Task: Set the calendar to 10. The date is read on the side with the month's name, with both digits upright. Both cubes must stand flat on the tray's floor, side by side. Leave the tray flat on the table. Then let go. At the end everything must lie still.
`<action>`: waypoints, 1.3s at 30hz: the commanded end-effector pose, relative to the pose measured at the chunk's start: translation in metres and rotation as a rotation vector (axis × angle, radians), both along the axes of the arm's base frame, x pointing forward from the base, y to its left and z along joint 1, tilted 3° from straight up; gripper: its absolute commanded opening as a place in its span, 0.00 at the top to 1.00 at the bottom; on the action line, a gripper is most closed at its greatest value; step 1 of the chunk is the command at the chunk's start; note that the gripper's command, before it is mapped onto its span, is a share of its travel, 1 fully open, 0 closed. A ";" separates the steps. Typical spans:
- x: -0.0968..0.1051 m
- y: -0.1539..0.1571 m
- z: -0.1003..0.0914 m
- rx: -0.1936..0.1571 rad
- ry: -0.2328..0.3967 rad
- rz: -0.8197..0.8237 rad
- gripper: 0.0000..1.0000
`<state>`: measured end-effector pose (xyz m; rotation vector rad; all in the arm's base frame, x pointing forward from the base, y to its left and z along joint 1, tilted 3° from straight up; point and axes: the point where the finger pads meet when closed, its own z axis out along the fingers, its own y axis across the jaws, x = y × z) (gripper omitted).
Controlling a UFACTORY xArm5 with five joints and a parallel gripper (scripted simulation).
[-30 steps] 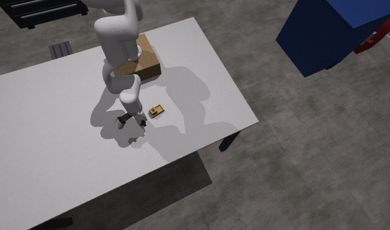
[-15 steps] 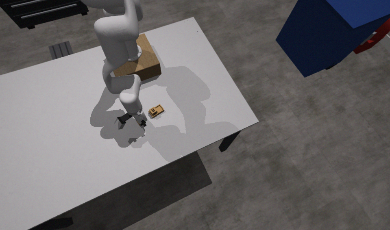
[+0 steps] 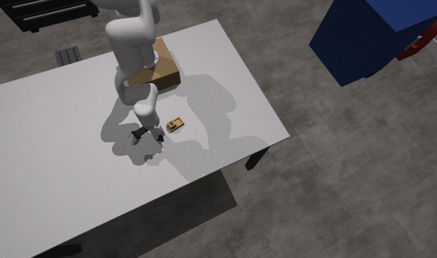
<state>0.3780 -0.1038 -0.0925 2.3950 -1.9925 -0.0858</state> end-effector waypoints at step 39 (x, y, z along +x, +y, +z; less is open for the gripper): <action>0.005 0.026 0.103 -0.004 -0.002 0.000 0.71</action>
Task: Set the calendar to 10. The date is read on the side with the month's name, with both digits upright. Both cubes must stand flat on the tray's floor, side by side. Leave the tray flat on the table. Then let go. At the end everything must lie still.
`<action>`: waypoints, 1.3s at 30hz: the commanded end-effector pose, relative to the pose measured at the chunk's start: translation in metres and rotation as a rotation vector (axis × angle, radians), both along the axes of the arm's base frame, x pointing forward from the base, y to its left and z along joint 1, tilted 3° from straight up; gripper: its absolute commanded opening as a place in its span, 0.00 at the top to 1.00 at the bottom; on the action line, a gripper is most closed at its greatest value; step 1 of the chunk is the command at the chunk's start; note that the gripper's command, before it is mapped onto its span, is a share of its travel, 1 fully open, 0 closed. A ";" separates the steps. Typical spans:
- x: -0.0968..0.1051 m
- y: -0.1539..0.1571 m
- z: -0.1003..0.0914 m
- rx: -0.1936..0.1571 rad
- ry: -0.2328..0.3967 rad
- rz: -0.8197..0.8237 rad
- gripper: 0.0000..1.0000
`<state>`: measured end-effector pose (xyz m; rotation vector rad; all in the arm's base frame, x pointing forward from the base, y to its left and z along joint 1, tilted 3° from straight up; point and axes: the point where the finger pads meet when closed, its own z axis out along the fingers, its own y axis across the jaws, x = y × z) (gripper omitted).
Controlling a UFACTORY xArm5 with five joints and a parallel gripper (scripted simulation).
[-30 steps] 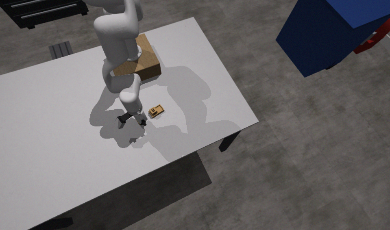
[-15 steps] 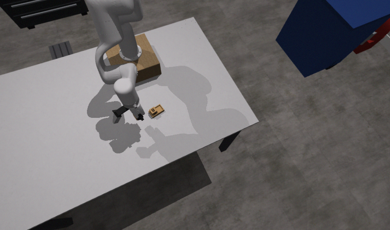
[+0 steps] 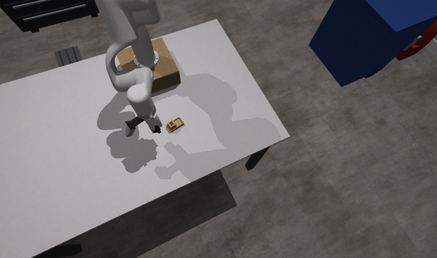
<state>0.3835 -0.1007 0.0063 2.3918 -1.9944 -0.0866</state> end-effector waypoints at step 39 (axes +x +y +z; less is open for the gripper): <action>-0.026 0.114 -0.020 -0.018 0.000 0.000 0.71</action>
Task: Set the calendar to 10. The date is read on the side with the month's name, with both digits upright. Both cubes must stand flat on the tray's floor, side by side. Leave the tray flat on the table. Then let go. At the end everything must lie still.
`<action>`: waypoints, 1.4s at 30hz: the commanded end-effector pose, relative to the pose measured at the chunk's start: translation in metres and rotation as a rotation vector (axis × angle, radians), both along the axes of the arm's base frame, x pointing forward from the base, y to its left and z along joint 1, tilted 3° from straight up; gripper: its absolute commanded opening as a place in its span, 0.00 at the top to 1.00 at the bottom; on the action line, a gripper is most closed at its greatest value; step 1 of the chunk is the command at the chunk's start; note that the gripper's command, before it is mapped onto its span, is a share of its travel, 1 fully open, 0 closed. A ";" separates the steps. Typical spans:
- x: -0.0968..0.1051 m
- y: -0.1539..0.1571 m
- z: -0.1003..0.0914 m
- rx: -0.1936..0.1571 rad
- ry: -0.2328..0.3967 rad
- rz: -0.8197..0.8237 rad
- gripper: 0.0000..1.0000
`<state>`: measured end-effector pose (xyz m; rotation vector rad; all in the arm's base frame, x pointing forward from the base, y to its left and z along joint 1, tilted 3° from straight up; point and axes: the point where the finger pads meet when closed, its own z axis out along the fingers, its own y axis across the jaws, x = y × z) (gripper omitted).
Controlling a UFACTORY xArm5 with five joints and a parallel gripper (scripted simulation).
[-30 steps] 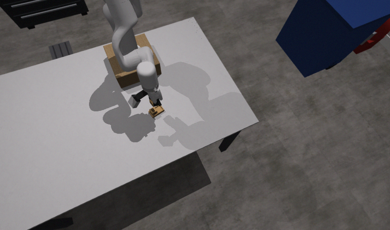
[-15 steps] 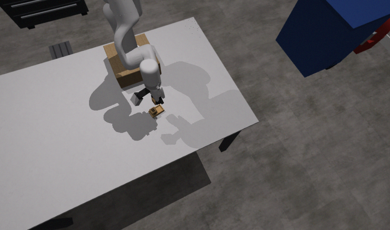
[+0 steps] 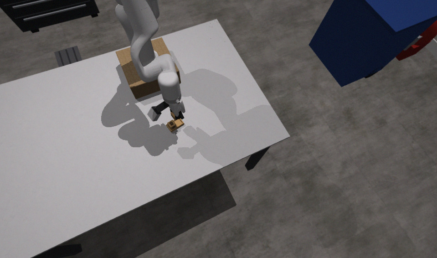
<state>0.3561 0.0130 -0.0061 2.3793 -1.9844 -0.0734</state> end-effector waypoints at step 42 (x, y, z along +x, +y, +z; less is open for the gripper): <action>0.001 0.001 -0.038 0.000 -0.004 0.000 0.71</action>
